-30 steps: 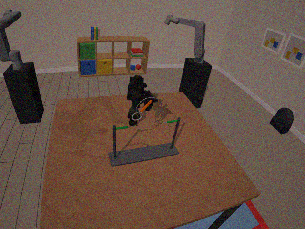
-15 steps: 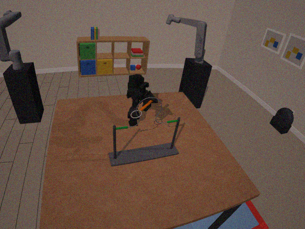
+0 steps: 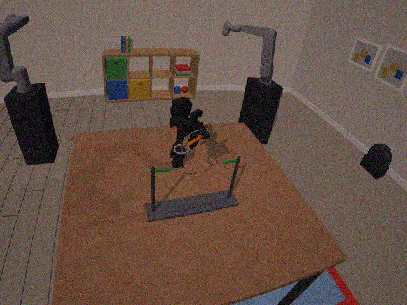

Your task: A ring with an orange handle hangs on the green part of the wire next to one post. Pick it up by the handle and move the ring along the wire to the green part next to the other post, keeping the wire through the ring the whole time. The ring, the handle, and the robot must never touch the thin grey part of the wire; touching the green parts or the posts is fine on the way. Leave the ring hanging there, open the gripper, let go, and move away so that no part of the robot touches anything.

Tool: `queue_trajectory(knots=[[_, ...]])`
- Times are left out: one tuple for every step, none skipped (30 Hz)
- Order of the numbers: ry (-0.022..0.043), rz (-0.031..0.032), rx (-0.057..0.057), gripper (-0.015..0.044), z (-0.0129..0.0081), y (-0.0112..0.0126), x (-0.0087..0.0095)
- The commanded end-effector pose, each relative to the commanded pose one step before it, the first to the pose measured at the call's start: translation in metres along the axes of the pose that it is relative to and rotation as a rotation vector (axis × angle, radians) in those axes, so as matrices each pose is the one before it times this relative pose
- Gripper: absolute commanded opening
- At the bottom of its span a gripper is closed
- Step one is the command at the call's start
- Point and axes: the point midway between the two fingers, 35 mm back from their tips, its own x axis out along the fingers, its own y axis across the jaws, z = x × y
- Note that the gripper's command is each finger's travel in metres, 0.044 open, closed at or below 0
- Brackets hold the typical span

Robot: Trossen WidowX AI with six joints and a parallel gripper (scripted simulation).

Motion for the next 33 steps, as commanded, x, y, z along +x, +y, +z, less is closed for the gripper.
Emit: queue_trajectory(knots=[[-0.00513, -0.02614, -0.0418, -0.015, 0.00035, -0.00082, 0.00054], [-0.00133, -0.00825, -0.011, -0.015, -0.00001, -0.00061, 0.00008], [-0.00133, -0.00822, -0.011, -0.015, 0.0, -0.00061, 0.00007], [-0.00134, -0.00818, -0.011, -0.015, -0.00001, -0.00061, 0.00008], [-0.00135, -0.00814, -0.011, -0.015, -0.00002, -0.00061, 0.00008], [-0.00136, -0.00811, -0.011, -0.015, -0.00002, -0.00061, 0.00008], [-0.00136, -0.00809, -0.011, -0.015, -0.00001, -0.00061, 0.00008], [-0.00137, -0.00808, -0.011, -0.015, 0.0, -0.00061, 0.00007], [-0.00138, -0.00806, -0.011, -0.015, -0.00001, -0.00061, 0.00008], [-0.00139, -0.00804, -0.011, -0.015, -0.00002, -0.00061, 0.00008], [-0.00139, -0.00803, -0.011, -0.015, -0.00002, -0.00061, 0.00008], [-0.0014, -0.00802, -0.011, -0.015, -0.00001, -0.00061, 0.00008], [-0.0014, -0.00801, -0.011, -0.015, 0.0, -0.00061, 0.00007], [-0.00141, -0.008, -0.011, -0.015, -0.00001, -0.00061, 0.00008], [-0.00142, -0.00799, -0.011, -0.015, -0.00002, -0.00061, 0.00008], [-0.00142, -0.00798, -0.0109, -0.015, -0.00002, -0.00061, 0.00008], [-0.00143, -0.00797, -0.0109, -0.015, -0.00001, -0.00061, 0.00008], [-0.00143, -0.00797, -0.011, -0.015, 0.0, -0.00061, 0.00007], [-0.00144, -0.00796, -0.011, -0.015, -0.00001, -0.00061, 0.00008], [-0.00144, -0.00795, -0.0109, -0.015, -0.00002, -0.00061, 0.00008], [-0.00145, -0.00794, -0.0109, -0.015, -0.00002, -0.00061, 0.00008], [-0.00145, -0.00793, -0.0109, -0.015, -0.00001, -0.00061, 0.00008], [-0.00146, -0.00793, -0.0109, -0.015, 0.0, -0.00061, 0.00007], [-0.00146, -0.00793, -0.011, -0.015, -0.00001, -0.00061, 0.00008], [-0.00147, -0.00792, -0.0109, -0.015, -0.00002, -0.00061, 0.00008], [-0.00147, -0.00791, -0.0109, -0.015, -0.00001, -0.00061, 0.00008], [-0.00147, -0.00791, -0.0109, -0.015, -0.00001, -0.00061, 0.00008], [-0.00148, -0.00791, -0.0109, -0.015, 0.0, -0.00061, 0.00007], [-0.00148, -0.00791, -0.0109, -0.015, -0.00001, -0.00061, 0.00008], [-0.00149, -0.00789, -0.0109, -0.015, -0.00001, -0.00061, 0.00008], [-0.00149, -0.00788, -0.0109, -0.015, -0.00001, -0.00061, 0.00008], [-0.0015, -0.00788, -0.0109, -0.015, -0.00001, -0.00061, 0.00008], [-0.0015, -0.00789, -0.0109, -0.015, 0.0, -0.00061, 0.00007]])
